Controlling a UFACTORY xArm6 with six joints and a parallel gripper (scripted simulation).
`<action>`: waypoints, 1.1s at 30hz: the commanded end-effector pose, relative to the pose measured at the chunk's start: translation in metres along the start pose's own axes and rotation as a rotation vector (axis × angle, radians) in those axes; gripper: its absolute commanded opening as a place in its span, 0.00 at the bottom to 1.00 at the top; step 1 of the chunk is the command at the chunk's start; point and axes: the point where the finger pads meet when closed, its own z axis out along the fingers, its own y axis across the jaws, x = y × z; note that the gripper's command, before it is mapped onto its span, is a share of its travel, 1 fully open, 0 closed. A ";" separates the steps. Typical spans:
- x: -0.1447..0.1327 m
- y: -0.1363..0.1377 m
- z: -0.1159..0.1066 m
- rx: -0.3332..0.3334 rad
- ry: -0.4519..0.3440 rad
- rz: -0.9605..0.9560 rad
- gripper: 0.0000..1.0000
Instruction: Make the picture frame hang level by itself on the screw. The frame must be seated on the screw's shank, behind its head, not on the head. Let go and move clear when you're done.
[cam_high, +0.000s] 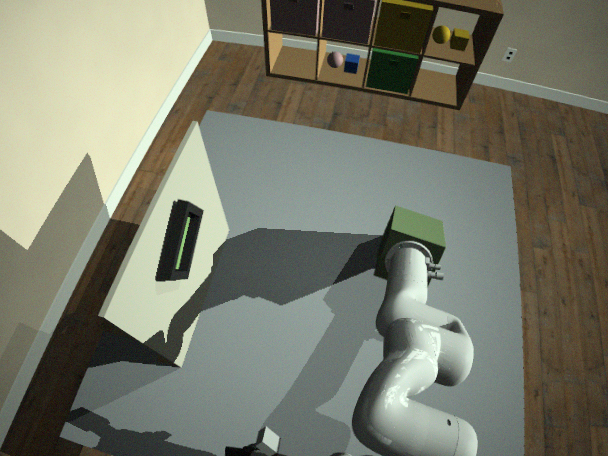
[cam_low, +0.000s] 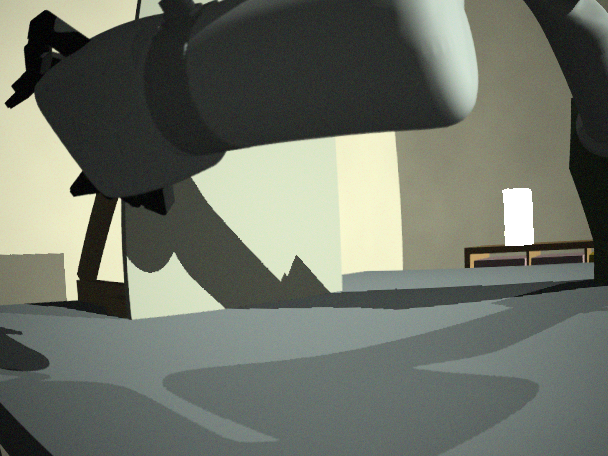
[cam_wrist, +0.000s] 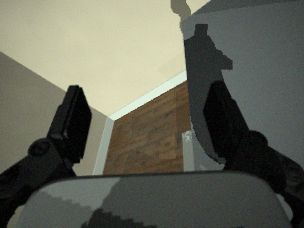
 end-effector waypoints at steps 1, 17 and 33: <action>0.000 -0.001 0.000 0.001 0.001 0.003 1.00; 0.000 -0.001 0.000 0.001 0.001 0.003 1.00; 0.004 -0.001 0.006 0.014 0.004 -0.025 1.00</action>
